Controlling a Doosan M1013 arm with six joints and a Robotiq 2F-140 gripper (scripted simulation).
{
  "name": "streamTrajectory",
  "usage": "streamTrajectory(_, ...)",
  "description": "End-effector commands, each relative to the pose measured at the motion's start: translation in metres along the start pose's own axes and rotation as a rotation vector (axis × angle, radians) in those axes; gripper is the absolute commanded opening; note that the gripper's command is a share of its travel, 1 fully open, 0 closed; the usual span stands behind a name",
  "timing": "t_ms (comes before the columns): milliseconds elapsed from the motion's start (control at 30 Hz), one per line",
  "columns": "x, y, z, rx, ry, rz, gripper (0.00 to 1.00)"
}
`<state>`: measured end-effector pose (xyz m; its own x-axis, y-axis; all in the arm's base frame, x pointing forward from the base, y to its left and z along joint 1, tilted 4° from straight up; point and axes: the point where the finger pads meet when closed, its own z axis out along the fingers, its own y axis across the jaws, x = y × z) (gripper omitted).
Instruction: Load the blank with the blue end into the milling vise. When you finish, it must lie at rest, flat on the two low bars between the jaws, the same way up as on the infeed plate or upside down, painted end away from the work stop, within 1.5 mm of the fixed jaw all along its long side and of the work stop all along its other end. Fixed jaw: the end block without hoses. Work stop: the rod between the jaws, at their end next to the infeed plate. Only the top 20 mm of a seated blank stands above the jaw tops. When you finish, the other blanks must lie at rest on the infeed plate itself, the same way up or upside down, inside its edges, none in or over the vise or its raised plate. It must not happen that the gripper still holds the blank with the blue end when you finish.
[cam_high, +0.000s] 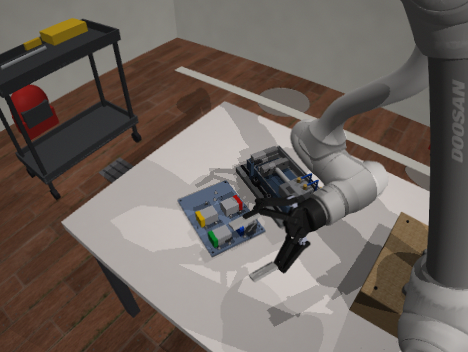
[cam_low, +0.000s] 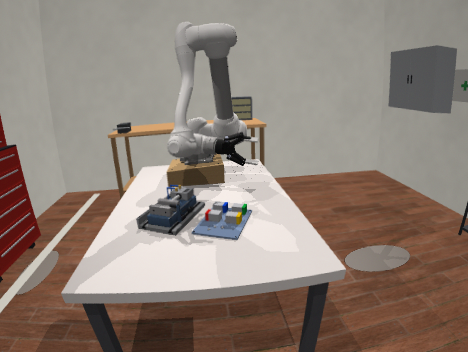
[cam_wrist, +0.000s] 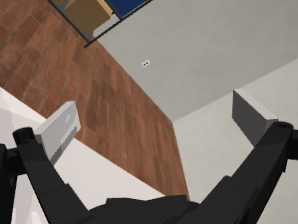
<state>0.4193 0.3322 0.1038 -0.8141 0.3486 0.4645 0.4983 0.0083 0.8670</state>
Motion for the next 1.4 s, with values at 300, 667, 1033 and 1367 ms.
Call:
streamTrajectory(300,0.0000,0.0001,0.0000,0.000,0.000,0.000,1.00)
streamTrajectory(667,0.0000,0.0001,0.0000,0.000,0.000,0.000,0.25)
streamTrajectory(1033,0.0000,0.0001,0.0000,0.000,0.000,0.000,0.25)
streamTrajectory(1367,0.0000,0.0001,0.0000,0.000,0.000,0.000,0.25)
